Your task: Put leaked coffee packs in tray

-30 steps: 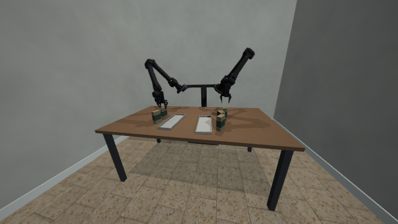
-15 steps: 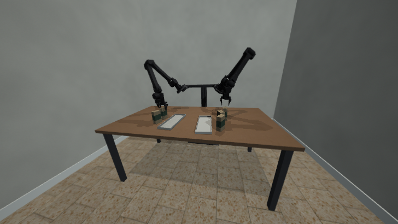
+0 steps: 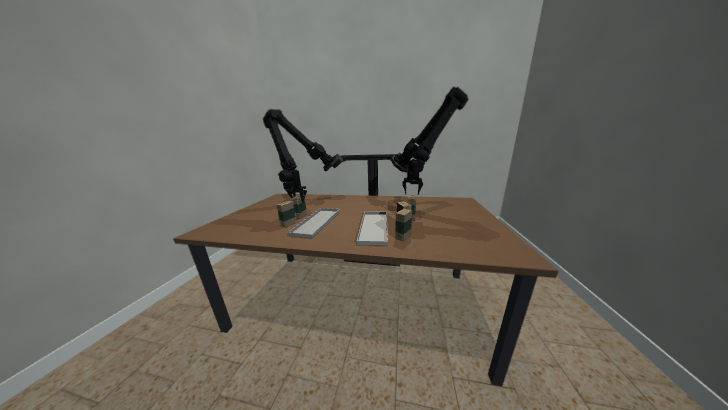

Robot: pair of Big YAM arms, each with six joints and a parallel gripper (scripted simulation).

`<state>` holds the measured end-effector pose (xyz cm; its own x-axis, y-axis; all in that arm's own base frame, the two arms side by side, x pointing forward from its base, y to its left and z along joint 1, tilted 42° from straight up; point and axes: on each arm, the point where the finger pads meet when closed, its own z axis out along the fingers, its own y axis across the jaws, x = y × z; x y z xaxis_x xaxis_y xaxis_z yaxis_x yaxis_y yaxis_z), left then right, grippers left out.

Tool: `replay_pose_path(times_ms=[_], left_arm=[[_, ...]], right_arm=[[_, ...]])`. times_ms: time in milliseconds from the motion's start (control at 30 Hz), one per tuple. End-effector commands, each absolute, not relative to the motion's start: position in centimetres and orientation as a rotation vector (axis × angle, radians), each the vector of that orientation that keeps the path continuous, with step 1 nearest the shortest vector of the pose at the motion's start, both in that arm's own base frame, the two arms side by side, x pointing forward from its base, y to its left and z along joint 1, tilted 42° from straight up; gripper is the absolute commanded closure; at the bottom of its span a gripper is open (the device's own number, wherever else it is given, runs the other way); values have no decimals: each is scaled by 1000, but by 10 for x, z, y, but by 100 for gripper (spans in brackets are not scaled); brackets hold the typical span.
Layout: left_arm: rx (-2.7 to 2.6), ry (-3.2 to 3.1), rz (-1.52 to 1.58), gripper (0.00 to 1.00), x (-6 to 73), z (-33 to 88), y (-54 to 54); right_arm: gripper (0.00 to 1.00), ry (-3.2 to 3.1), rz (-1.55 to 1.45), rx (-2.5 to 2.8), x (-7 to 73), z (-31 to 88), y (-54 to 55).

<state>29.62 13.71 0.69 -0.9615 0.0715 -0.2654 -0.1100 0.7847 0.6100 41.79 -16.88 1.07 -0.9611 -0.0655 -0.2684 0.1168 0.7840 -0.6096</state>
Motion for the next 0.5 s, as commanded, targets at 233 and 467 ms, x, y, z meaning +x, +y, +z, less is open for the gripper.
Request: replay_pose_path(times_ms=[233, 467], left_arm=[[-20, 2704, 954, 24, 298, -3, 147], [-19, 2705, 954, 24, 299, -10, 152]], right_arm=[[77, 2681, -946, 37, 424, 16, -168], [77, 2681, -946, 37, 424, 16, -168]])
